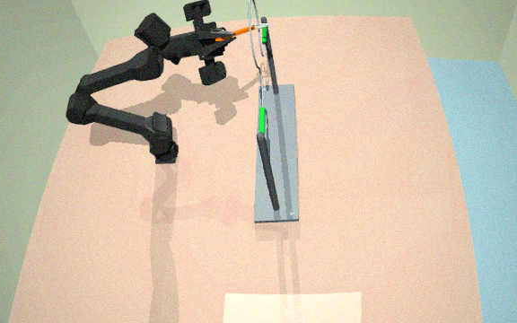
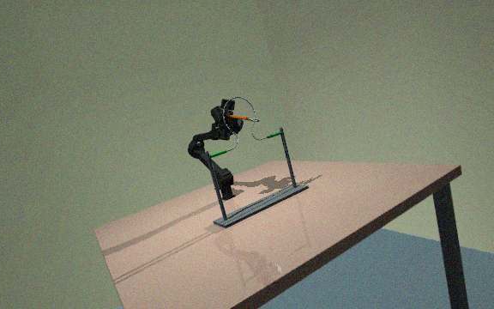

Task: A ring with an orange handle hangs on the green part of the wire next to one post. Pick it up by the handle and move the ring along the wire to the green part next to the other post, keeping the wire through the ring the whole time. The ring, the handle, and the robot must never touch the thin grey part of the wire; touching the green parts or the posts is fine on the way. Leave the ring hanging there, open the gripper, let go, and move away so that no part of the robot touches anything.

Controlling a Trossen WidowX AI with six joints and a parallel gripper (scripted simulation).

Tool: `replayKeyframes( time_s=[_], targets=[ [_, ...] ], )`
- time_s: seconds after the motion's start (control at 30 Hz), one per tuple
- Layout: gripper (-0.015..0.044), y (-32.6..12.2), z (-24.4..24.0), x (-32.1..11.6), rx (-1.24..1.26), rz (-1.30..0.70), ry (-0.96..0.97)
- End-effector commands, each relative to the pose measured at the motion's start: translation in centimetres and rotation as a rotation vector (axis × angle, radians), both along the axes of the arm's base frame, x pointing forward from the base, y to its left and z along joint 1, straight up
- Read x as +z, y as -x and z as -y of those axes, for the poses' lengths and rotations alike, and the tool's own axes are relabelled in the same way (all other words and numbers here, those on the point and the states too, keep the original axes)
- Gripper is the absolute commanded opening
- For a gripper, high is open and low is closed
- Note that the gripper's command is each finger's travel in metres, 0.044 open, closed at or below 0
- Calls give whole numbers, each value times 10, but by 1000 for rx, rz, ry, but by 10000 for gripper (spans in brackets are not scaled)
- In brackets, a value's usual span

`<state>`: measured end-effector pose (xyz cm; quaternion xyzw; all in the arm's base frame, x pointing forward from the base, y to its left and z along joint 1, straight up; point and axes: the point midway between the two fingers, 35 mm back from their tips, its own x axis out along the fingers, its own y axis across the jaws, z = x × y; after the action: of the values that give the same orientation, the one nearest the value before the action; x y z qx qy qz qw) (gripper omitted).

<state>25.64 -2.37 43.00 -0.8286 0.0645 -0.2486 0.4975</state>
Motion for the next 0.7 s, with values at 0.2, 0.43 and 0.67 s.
replayKeyframes(
  time_s=[0.2, 0.43, 0.67],
  targets=[
    [-150, 0, -1, 2, -1, 4, 111],
    [-150, 0, -1, 1, -3, 6, 168],
    [-150, 0, 3, -2, -4, 8, 182]
  ],
)
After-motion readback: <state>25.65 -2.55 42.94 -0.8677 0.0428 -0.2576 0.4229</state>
